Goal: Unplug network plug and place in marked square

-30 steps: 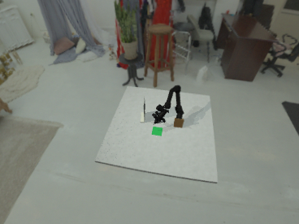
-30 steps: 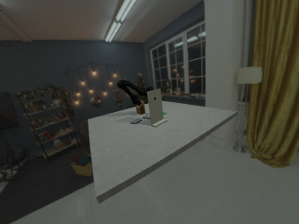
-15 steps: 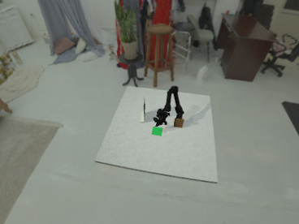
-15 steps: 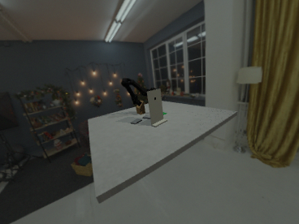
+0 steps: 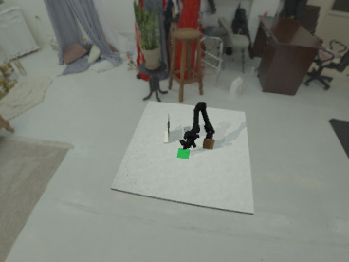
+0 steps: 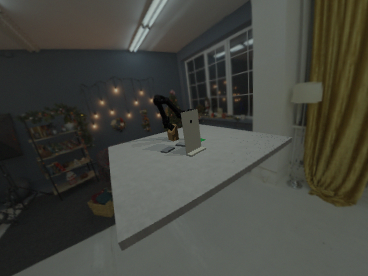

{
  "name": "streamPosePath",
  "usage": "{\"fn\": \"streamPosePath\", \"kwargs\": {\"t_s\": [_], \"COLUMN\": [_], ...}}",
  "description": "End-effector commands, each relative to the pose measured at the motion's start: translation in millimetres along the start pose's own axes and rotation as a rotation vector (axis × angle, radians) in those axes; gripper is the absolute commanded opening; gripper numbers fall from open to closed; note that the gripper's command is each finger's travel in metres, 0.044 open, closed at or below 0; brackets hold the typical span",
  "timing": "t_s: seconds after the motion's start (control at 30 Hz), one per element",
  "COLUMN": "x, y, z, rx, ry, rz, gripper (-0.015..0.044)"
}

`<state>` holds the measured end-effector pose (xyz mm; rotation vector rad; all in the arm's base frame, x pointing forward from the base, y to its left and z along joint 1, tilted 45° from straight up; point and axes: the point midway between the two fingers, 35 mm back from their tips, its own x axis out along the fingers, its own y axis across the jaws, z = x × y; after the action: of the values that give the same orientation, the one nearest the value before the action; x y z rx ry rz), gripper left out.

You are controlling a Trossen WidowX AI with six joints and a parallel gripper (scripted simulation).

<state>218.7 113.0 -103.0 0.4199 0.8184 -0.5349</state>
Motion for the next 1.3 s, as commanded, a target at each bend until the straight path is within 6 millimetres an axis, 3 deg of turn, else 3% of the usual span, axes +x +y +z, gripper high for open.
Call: {"fn": "streamPosePath", "kwargs": {"t_s": [0.0, 1.27], "x": [3, 37], "y": [0, -22], "z": [1, 1], "rx": [0.004, 0.002], "ry": [-0.006, -0.006], "rz": [0.002, 0.002], "gripper": [0.0, 0.0]}}
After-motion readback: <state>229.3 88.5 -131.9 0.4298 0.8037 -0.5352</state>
